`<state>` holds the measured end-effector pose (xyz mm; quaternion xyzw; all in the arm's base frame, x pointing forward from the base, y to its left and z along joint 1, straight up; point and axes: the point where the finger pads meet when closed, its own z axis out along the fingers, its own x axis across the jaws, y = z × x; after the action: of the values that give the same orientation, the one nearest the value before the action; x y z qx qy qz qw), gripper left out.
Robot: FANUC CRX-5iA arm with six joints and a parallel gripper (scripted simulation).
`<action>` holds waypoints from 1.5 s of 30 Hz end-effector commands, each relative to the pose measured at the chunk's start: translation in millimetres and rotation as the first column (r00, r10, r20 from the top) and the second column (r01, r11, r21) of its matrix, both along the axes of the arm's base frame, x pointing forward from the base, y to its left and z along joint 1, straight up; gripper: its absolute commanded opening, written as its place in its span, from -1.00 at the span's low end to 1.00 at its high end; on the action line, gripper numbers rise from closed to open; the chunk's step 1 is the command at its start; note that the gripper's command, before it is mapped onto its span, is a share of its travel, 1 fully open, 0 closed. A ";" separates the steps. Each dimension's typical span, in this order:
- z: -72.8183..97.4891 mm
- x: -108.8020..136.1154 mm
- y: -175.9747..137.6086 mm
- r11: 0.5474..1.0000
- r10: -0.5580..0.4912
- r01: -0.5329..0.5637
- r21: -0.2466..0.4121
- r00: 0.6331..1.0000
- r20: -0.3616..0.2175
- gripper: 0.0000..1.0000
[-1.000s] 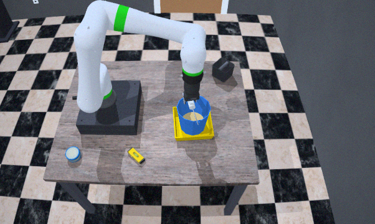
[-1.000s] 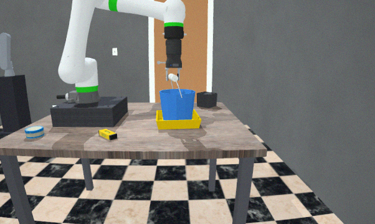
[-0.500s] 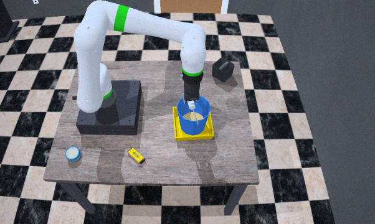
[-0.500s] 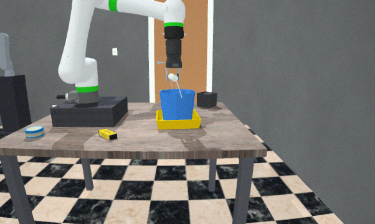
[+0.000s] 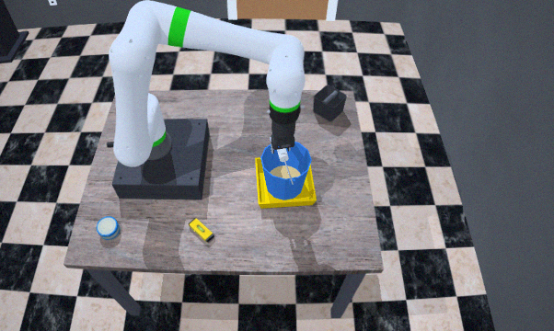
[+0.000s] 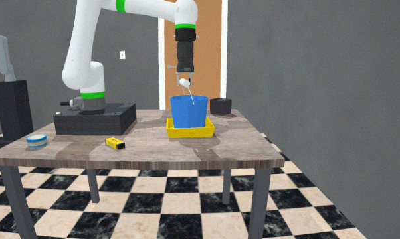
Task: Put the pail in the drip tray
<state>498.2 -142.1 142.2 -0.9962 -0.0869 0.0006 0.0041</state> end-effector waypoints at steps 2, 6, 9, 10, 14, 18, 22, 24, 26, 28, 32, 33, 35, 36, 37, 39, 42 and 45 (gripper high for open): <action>3.4 0.7 -0.3 1.000 0.000 0.000 -0.001 1.000 0.003 1.00; 7.7 0.7 -0.4 1.000 0.000 0.000 -0.001 1.000 0.003 1.00; 9.1 0.6 -0.4 1.000 0.000 0.000 -0.001 1.000 0.003 1.00; 10.7 0.6 -0.4 1.000 0.000 0.000 -0.001 1.000 0.003 1.00; 18.0 0.6 -0.4 1.000 0.000 0.000 -0.001 1.000 0.003 1.00; 27.0 0.6 -0.5 1.000 0.000 0.000 -0.001 1.000 0.003 1.00; 37.0 0.6 -0.6 1.000 0.000 0.000 -0.001 1.000 0.003 1.00; 39.6 0.6 -0.6 1.000 0.000 0.000 -0.001 1.000 0.003 1.00; 42.2 0.6 -0.6 1.000 0.000 0.000 -0.001 1.000 0.003 1.00; 47.2 0.6 -0.7 1.000 0.000 0.000 -0.001 1.000 0.003 1.00; 56.7 0.6 -0.7 1.000 0.000 0.000 -0.001 1.000 0.003 1.00; 58.9 0.6 -0.8 1.000 0.000 0.000 -0.001 1.000 0.003 1.00; 63.0 0.6 -0.8 1.000 0.000 0.000 -0.001 1.000 0.003 1.00; 64.9 0.6 -0.8 1.000 0.000 0.000 -0.001 1.000 0.003 1.00; 66.7 0.6 -0.8 1.000 0.000 0.000 -0.001 1.000 0.003 1.00; 70.0 0.6 -0.9 1.000 0.000 0.000 -0.001 1.000 0.003 1.00; 71.5 0.6 -0.9 1.000 0.000 0.000 -0.001 1.000 0.003 1.00; 75.2 0.6 -0.9 1.000 0.000 0.000 -0.001 1.000 0.003 1.00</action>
<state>498.3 -142.6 214.6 -0.9962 -0.0871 0.0004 0.0041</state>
